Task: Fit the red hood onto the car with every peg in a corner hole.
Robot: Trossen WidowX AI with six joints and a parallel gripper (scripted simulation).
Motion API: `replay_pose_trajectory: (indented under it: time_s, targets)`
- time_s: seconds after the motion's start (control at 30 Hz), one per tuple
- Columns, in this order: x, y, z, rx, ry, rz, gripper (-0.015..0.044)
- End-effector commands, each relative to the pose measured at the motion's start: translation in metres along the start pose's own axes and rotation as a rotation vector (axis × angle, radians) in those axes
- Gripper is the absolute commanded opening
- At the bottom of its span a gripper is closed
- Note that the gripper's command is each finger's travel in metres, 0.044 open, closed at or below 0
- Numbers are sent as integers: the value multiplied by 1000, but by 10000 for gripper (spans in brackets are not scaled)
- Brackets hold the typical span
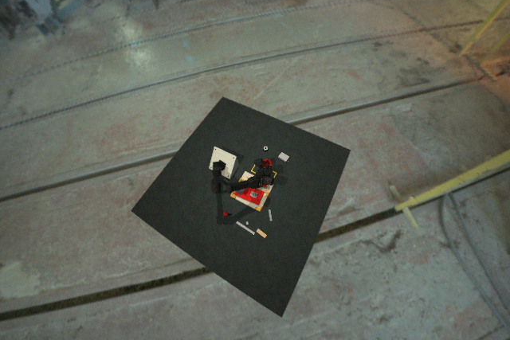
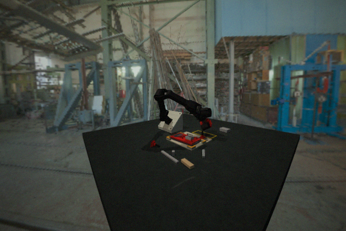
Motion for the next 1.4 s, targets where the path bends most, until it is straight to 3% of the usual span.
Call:
replay_pose_trajectory:
  time_s: [0.0, 0.63, 1.37]
  targets:
    - [-9, 0, -1, 12, 26, -123, 0]
    - [-9, 0, -1, 7, 28, -513, 0]
    - [-17, -8, -4, -4, 31, -1195, 0]
Point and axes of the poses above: the point midway between the two fingers, 35 mm back from their tips, its own z axis back along the fingers, its own y axis across the jaws, x = y × z, the point moved 6 cm from there along z, back along the fingers, and after that the axes turned 15 degrees about z, right-handed, at the moved point
